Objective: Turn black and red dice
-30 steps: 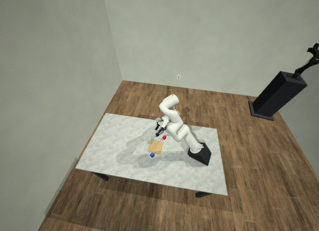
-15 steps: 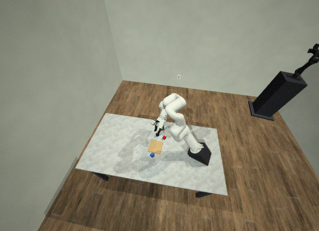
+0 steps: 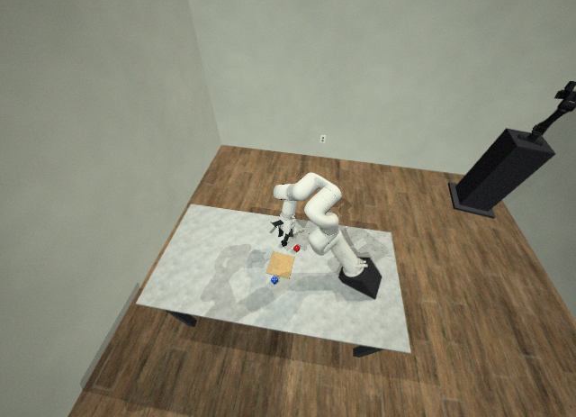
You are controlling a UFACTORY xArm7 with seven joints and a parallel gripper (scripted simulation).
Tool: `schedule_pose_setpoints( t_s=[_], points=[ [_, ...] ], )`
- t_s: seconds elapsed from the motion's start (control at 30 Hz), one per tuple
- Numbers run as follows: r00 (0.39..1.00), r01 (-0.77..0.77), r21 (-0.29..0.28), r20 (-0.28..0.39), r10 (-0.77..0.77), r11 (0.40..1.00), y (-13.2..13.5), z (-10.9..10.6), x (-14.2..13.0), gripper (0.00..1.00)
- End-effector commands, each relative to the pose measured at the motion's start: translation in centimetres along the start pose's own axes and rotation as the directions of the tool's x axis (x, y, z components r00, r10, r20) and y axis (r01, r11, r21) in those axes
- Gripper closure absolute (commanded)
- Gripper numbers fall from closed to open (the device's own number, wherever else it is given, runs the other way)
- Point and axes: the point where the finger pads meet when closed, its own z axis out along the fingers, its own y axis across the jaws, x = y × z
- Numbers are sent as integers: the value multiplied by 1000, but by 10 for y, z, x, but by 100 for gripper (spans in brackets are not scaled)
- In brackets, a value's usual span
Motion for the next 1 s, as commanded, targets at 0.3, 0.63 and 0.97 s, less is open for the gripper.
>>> schedule_pose_setpoints(
  t_s=[0.3, 0.63, 0.97],
  points=[
    [956, -28, -178, 284, 79, 984, 16, -4, -5, 53],
    [955, -28, -180, 285, 80, 983, 16, -4, -5, 0],
    [953, 51, -148, 302, -4, 988, 13, -5, -6, 0]
  ],
)
